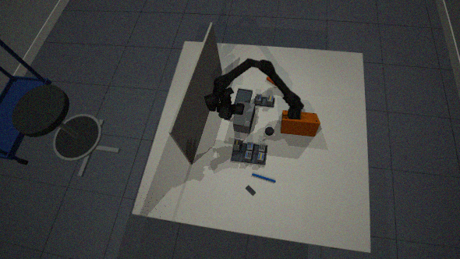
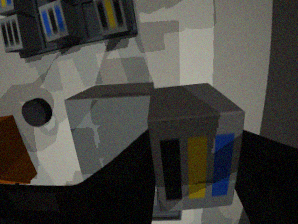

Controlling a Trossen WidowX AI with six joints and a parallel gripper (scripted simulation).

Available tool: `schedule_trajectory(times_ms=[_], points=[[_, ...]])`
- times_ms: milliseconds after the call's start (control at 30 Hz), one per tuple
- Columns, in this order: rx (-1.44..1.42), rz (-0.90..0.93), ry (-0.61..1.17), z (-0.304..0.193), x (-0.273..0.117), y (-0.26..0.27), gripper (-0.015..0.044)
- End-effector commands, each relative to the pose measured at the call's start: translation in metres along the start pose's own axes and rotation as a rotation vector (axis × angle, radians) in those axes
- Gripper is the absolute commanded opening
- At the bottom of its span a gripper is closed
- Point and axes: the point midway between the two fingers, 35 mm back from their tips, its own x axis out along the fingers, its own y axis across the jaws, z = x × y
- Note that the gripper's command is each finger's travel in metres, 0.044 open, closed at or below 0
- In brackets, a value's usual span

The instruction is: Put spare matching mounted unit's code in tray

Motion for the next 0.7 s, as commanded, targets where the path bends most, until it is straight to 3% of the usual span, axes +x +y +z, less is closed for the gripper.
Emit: schedule_trajectory(times_ms=[0, 667], points=[[-0.012, -0.005, 0.004, -0.034, -0.003, -0.003, 0.0], [-0.003, -0.006, 0.037, -0.181, -0.002, 0.013, 0.0]])
